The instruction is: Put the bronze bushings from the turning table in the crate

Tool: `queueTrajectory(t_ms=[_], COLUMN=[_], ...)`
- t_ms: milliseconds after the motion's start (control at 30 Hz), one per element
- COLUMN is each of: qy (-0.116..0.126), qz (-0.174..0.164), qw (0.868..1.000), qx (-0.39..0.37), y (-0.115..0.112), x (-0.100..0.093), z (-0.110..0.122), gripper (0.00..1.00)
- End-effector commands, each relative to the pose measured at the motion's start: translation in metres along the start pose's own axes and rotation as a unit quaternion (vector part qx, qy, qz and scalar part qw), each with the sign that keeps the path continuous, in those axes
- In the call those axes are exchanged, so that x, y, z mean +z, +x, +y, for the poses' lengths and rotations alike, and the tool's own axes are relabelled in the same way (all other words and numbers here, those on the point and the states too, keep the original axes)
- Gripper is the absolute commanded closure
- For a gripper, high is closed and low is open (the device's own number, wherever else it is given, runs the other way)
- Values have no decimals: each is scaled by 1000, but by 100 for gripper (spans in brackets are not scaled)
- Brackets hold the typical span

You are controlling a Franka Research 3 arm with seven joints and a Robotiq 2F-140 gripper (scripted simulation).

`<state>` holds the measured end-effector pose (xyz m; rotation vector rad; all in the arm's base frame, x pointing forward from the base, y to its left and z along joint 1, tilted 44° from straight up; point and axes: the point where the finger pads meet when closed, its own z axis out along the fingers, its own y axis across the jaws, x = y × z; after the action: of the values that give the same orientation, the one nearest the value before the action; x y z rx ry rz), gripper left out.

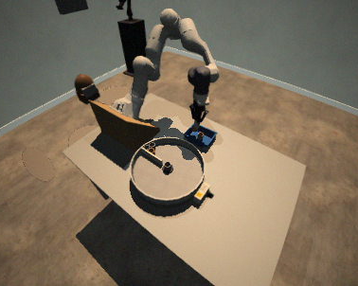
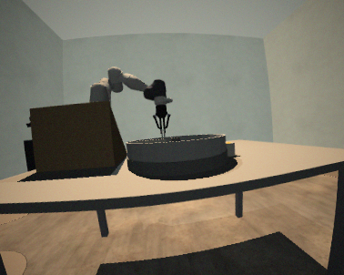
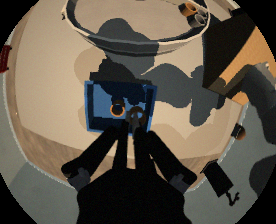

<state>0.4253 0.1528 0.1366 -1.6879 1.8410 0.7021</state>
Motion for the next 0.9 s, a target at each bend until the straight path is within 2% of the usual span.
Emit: queueTrajectory(t_ms=[0, 500, 867], qy=[0, 0, 0], qz=[0, 0, 0], qw=[1000, 1000, 1000], qx=[-1, -1, -1], y=[0, 0, 0], x=[1, 2, 12], z=[0, 0, 0], gripper=[100, 100, 100])
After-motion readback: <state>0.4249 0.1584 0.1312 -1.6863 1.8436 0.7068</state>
